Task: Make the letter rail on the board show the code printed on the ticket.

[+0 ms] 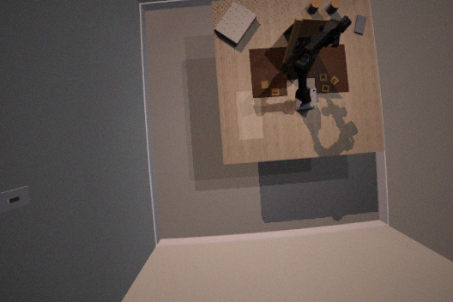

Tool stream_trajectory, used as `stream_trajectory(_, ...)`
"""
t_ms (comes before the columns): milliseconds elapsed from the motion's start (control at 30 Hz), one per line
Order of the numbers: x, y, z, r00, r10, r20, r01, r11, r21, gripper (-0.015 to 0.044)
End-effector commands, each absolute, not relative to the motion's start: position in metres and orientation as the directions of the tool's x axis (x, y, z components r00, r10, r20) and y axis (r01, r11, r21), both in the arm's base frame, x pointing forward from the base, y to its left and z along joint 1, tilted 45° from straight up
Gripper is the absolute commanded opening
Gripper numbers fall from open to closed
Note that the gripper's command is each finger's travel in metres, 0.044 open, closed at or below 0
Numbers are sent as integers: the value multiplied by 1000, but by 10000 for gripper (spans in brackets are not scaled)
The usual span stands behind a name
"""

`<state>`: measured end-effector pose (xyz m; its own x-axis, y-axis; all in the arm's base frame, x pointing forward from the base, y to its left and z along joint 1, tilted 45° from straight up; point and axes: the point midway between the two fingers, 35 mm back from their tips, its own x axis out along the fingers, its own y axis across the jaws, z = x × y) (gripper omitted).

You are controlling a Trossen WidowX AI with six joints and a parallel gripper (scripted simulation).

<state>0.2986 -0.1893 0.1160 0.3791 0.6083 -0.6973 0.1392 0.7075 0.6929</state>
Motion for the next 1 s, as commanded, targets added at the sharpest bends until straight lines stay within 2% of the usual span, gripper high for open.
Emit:
stream_trajectory(0, 301, -188, 116, 380, 609, -696, 141, 705, 695, 0)
stream_trajectory(967, 314, -185, 111, 381, 609, -695, 141, 705, 695, 0)
